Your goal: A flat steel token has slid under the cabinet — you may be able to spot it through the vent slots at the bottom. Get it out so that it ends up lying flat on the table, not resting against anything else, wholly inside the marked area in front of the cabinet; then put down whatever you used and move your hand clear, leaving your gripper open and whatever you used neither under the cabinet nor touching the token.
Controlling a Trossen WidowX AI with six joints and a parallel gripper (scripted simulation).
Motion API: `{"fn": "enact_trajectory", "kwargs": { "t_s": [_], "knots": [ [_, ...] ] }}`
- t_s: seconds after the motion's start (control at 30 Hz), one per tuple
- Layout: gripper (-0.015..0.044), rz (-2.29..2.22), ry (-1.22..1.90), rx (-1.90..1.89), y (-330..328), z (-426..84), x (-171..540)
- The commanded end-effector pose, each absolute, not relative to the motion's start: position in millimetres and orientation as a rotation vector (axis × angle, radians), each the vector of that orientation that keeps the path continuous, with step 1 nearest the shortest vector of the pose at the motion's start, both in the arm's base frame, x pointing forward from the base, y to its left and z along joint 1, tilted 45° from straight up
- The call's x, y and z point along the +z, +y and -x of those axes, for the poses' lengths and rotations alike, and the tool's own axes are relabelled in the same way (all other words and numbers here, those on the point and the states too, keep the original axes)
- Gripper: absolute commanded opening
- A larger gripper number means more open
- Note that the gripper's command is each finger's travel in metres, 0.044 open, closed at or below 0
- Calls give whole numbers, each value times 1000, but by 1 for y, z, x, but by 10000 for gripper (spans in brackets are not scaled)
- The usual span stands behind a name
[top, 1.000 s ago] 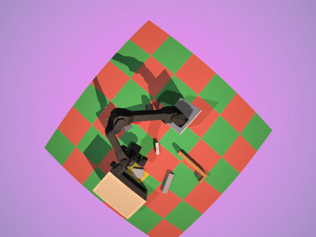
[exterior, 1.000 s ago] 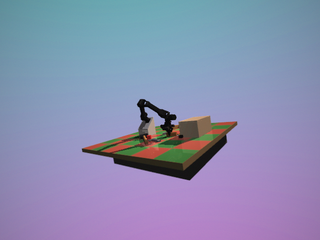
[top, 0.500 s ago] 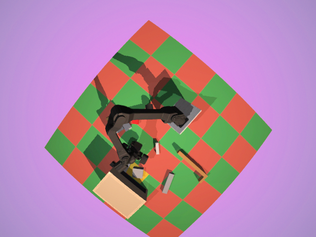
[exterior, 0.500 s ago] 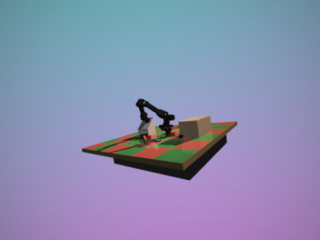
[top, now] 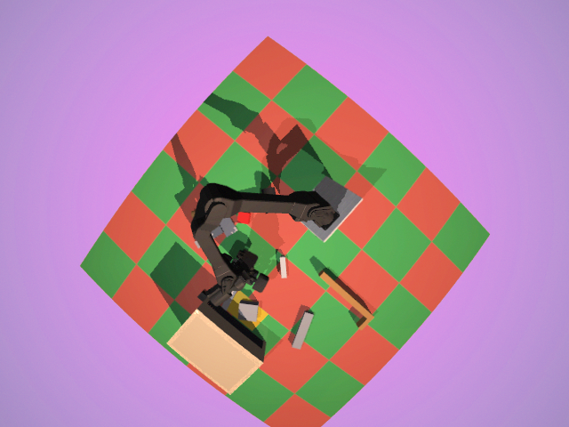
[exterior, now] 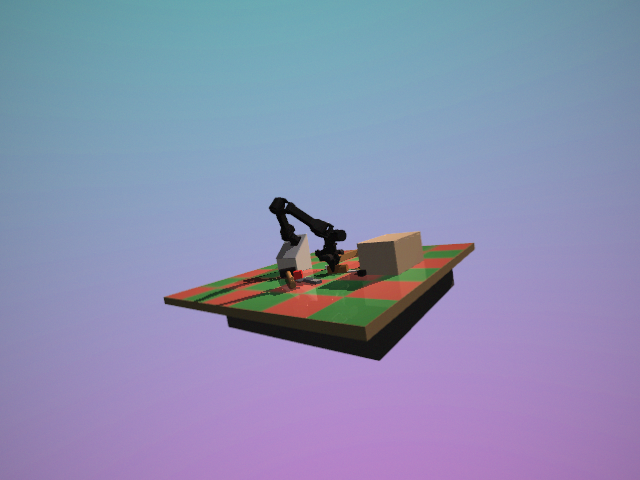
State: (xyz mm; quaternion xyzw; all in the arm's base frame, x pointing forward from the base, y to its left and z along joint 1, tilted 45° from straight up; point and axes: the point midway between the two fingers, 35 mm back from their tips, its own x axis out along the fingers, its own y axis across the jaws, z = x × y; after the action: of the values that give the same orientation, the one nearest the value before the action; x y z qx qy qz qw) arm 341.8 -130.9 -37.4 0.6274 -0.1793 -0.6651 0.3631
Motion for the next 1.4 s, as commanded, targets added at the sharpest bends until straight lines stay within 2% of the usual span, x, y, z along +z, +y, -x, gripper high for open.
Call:
{"fn": "enact_trajectory", "kwargs": {
  "t_s": [0.0, 1.37],
  "knots": [
    [0, -1609, -454, -1719, -133, -334, -38],
    [0, -1605, -453, -1721, -147, -291, -27]
  ]
}}
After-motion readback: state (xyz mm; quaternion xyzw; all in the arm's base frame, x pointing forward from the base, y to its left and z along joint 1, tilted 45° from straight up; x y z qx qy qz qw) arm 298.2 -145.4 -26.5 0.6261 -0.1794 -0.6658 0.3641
